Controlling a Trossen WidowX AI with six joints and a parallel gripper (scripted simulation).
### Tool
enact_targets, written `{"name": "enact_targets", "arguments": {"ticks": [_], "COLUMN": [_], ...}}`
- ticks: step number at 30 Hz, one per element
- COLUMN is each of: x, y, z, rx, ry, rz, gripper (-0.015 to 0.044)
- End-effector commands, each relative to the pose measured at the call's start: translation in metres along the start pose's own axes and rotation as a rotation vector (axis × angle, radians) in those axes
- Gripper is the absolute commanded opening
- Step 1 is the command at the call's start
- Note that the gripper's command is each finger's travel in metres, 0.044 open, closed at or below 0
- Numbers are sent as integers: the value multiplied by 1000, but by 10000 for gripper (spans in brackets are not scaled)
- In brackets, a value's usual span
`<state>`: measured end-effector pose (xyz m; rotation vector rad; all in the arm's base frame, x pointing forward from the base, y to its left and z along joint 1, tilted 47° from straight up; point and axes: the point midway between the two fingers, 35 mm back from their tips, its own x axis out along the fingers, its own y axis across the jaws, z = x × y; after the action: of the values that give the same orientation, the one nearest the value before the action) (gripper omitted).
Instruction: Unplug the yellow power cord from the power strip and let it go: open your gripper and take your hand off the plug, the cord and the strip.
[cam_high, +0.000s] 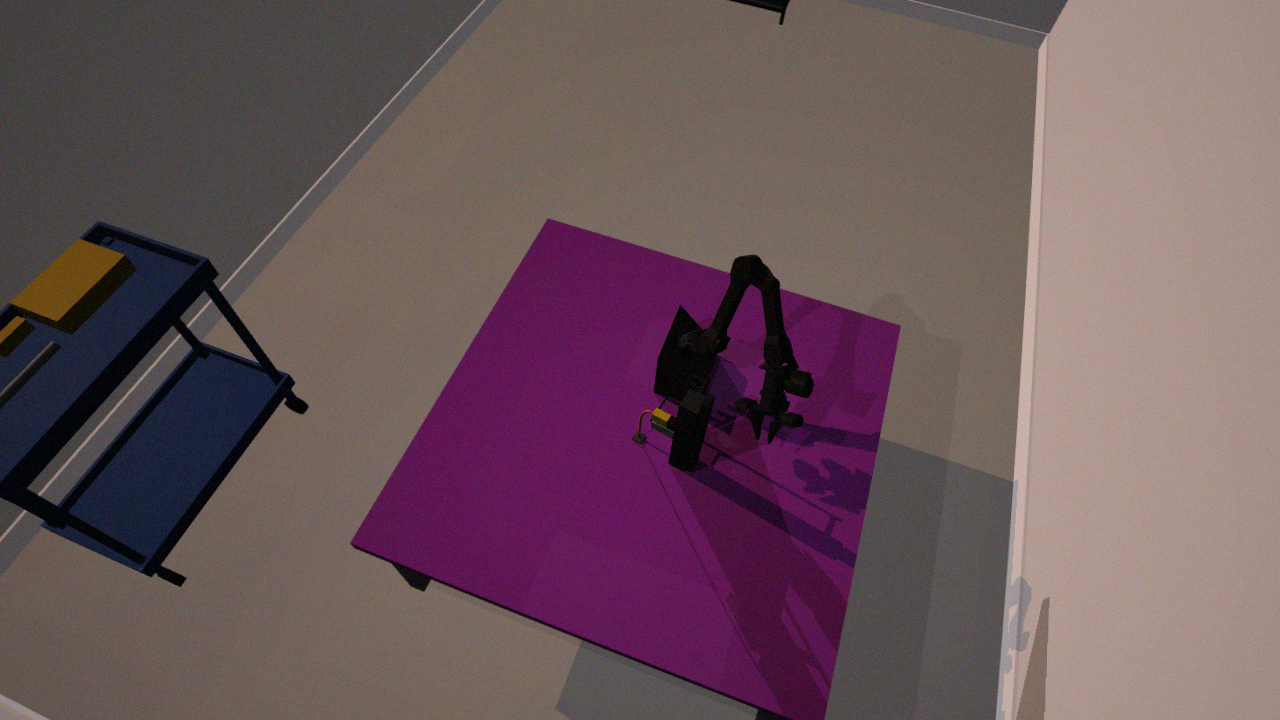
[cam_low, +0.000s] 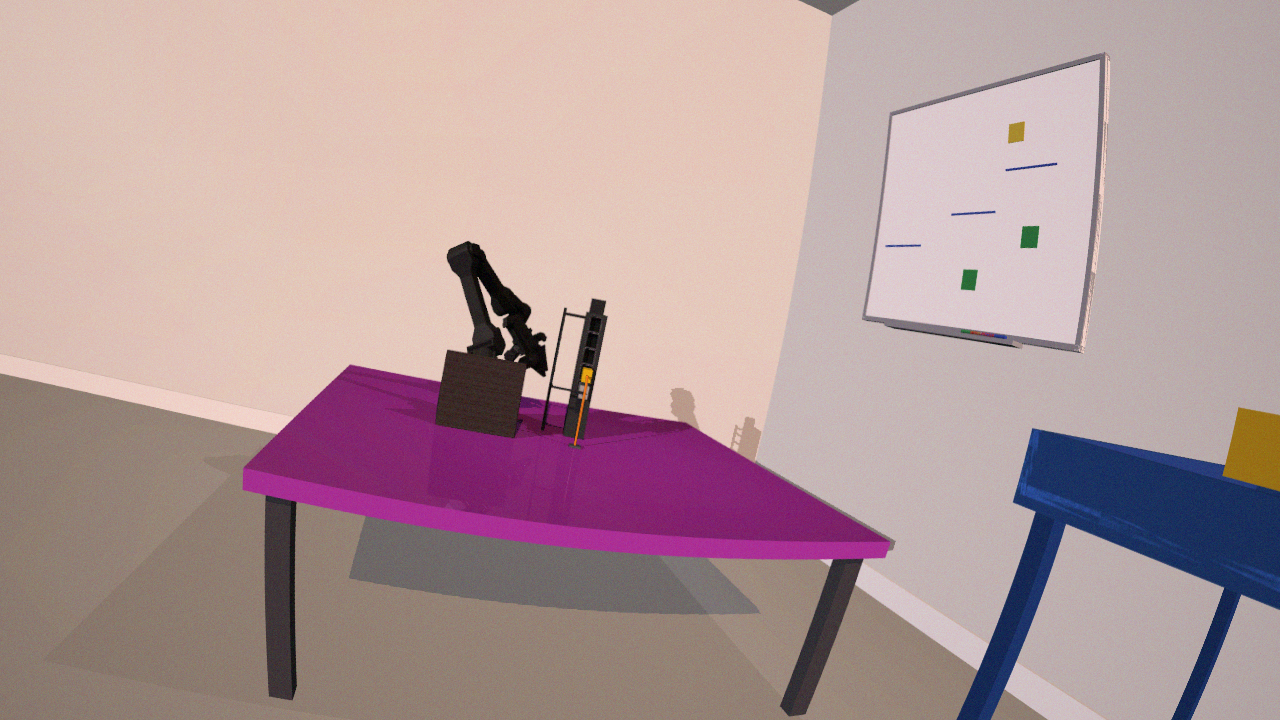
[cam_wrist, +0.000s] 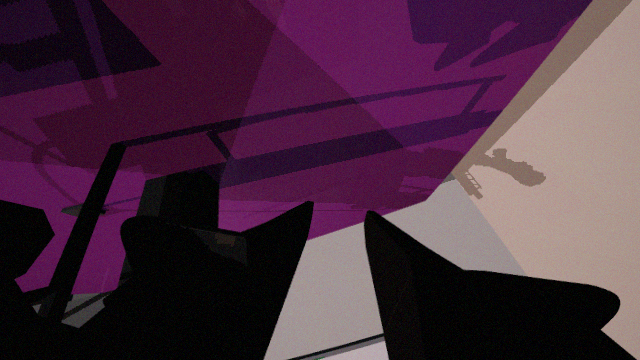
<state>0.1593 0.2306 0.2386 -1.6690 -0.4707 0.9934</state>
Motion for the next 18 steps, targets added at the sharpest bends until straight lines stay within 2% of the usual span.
{"name": "enact_targets", "arguments": {"ticks": [1, 11, 18], "x": [2, 0, -14], "y": [-14, -33, -41], "z": [-28, -108, -172], "rx": [214, 764, 1161], "ry": [72, 263, 392], "rz": [-10, -86, -206], "gripper": [160, 160, 160]}}
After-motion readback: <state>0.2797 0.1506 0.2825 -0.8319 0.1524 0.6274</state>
